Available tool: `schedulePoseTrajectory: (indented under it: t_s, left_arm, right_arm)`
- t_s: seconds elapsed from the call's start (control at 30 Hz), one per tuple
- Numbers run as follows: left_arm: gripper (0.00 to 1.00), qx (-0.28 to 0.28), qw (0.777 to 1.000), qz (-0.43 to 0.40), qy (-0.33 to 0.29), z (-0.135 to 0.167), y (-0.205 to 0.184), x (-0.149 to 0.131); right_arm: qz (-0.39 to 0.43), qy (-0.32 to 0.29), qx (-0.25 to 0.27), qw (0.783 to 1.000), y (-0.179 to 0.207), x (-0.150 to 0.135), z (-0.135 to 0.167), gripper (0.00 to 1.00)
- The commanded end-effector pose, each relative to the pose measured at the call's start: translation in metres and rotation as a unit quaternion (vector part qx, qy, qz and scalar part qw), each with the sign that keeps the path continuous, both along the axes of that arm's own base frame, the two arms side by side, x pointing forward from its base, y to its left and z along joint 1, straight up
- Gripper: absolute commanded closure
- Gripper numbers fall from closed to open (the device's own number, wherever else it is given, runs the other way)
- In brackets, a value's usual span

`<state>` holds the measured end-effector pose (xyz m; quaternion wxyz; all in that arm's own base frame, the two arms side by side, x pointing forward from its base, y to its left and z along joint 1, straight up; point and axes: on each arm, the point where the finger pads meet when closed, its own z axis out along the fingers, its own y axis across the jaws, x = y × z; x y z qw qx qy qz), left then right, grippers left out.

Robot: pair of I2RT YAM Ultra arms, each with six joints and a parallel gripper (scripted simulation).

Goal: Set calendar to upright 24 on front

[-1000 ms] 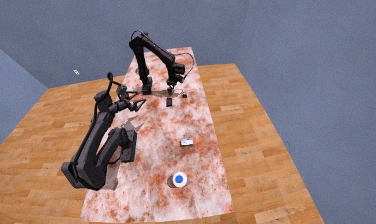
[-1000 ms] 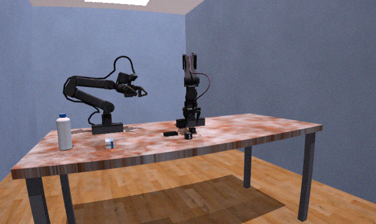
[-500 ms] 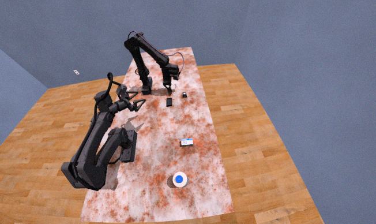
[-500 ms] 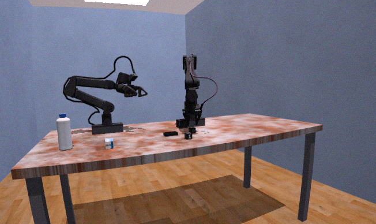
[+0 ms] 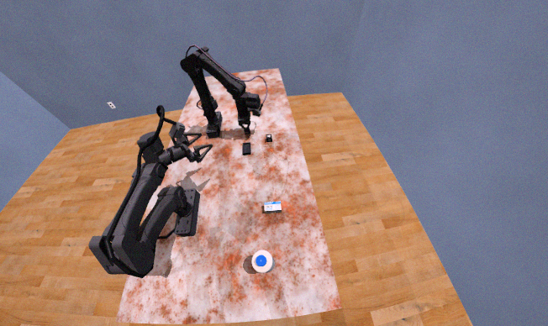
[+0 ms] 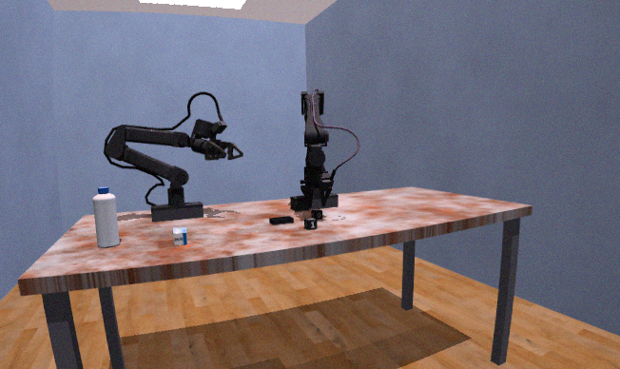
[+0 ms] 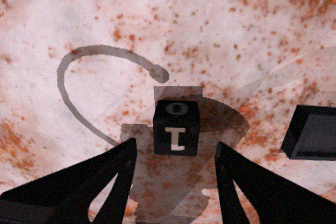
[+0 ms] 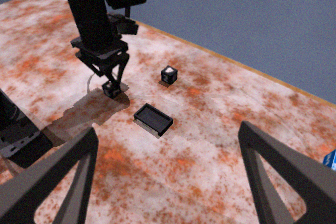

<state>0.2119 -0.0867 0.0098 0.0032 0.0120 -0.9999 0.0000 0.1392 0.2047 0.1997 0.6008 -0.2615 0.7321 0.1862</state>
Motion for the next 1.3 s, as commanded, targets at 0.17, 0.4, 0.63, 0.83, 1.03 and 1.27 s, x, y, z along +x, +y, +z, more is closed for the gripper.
schedulePoseTrajectory:
  t_s: [0.17,0.4,0.63,0.83,1.03,1.27]
  left_arm:
    - [0.45,-0.001,1.0,0.002,-0.005,-0.013,-0.003,0.002]
    - [0.45,-0.001,1.0,-0.001,-0.005,-0.023,-0.003,0.002]
    - [0.53,-0.003,1.0,-0.001,-0.01,-0.027,-0.004,0.004]
    - [0.57,-0.004,1.0,-0.001,-0.013,-0.025,-0.005,0.006]
    - [0.66,-0.004,1.0,-0.001,-0.014,-0.025,-0.003,0.003]
    - [0.74,-0.004,1.0,-0.002,-0.014,-0.025,-0.003,0.002]
  right_arm:
    - [-0.004,-0.001,0.014,1.0,0.002,0.0,0.012,0.0]
    - [-0.004,-0.001,0.014,1.0,0.002,0.0,0.012,0.0]
    - [-0.004,-0.001,0.014,1.0,0.002,0.0,0.012,0.0]
    - [-0.004,-0.001,0.014,1.0,0.002,0.0,0.012,0.0]
    - [-0.004,-0.001,0.014,1.0,0.002,0.0,0.012,0.0]
    - [-0.004,-0.001,0.014,1.0,0.002,0.0,0.012,0.0]
